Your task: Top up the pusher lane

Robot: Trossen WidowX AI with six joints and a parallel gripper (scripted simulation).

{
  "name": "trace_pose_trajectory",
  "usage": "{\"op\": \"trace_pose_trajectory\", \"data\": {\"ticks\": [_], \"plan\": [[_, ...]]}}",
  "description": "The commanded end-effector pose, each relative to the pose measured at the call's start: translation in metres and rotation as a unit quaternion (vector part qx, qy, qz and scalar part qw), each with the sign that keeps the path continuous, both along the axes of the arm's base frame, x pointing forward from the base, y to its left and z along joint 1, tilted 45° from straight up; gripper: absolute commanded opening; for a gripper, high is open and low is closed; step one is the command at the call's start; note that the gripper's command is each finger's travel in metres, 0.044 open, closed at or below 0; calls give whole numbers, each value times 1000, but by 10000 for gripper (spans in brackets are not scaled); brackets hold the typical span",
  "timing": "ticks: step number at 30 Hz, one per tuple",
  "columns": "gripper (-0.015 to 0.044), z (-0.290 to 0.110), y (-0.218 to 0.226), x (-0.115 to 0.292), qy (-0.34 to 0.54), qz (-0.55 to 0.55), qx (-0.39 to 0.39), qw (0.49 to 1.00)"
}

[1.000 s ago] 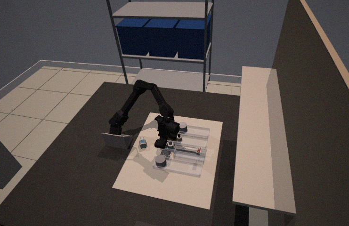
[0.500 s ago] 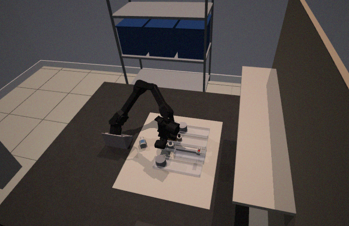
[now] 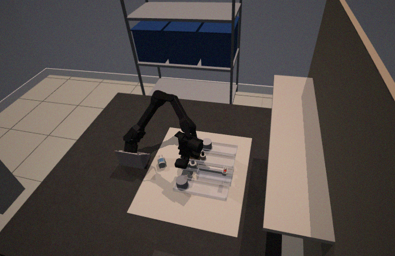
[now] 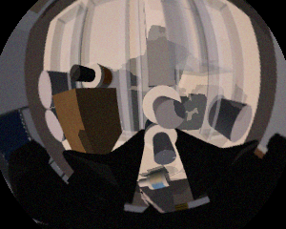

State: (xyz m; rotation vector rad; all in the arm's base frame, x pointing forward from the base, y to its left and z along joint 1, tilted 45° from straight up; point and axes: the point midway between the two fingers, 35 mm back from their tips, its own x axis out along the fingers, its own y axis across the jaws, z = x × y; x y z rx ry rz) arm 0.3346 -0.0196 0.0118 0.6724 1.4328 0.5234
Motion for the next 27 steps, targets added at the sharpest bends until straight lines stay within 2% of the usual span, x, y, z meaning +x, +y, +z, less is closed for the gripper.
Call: {"op": "trace_pose_trajectory", "data": {"ticks": [1,27], "plan": [[0,1,1,2,-5,-2,3,1000],[0,0,1,-5,-5,-2,3,1000]]}}
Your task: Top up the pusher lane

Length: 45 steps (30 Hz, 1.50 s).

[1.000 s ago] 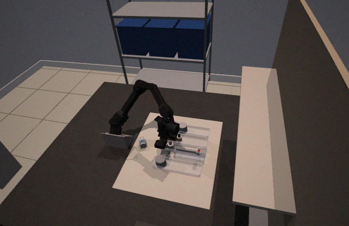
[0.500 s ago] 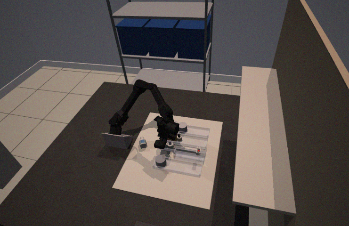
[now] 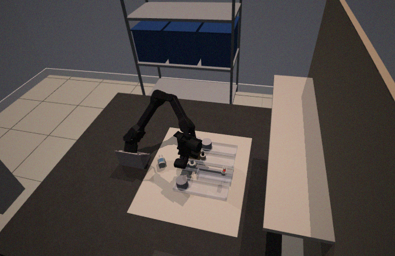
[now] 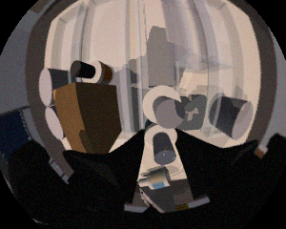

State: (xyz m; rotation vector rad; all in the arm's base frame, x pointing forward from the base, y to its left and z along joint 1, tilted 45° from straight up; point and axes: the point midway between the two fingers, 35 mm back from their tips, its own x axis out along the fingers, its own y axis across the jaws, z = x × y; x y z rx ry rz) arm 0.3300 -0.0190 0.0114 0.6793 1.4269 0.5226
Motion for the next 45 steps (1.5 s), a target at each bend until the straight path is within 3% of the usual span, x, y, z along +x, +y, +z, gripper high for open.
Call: {"op": "trace_pose_trajectory", "data": {"ticks": [1,10,21,36,45], "plan": [[0,0,0,-1,-4,1,1,1000],[0,0,0,-1,-4,1,1,1000],[273,0,0,-1,-4,1,1,1000],[273,14,-14,-4,-4,1,0,1000],[273,14,-13,-31,-3,1,0,1000]]}}
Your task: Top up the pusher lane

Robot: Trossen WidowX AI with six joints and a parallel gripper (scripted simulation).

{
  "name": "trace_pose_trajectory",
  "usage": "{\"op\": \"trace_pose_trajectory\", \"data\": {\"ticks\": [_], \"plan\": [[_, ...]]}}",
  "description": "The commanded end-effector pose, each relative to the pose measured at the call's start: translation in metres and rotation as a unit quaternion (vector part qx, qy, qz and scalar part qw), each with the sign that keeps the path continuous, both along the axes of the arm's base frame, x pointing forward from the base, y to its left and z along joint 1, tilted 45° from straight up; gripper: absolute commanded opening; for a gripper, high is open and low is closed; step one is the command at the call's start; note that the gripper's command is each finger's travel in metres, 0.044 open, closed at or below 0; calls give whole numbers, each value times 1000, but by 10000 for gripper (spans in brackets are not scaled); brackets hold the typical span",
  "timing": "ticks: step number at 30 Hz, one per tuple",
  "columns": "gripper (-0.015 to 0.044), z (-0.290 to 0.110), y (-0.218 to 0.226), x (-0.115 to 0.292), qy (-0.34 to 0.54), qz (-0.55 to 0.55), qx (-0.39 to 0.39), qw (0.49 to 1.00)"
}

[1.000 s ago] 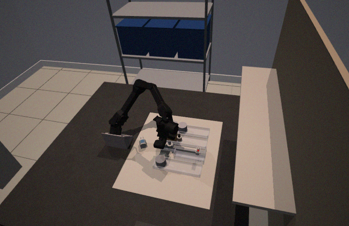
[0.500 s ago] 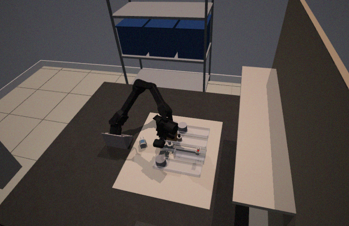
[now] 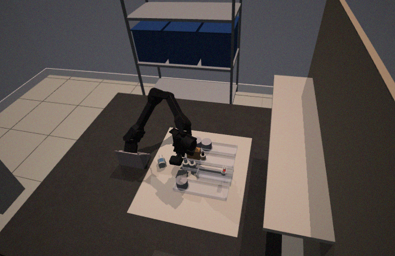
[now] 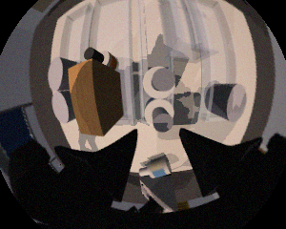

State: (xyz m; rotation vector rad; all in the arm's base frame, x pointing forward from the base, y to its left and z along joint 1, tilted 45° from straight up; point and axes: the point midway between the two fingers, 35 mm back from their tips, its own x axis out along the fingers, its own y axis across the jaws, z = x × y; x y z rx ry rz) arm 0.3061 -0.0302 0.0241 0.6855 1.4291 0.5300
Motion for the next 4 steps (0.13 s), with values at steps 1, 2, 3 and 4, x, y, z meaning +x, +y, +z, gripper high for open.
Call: {"op": "trace_pose_trajectory", "data": {"ticks": [1,2,3,4], "plan": [[273,1,-2,-11,-4,0,-4,1000],[273,1,-1,-14,-4,0,-4,1000],[273,1,-1,-18,-4,0,-4,1000],[273,1,-1,-21,-4,0,-4,1000]]}}
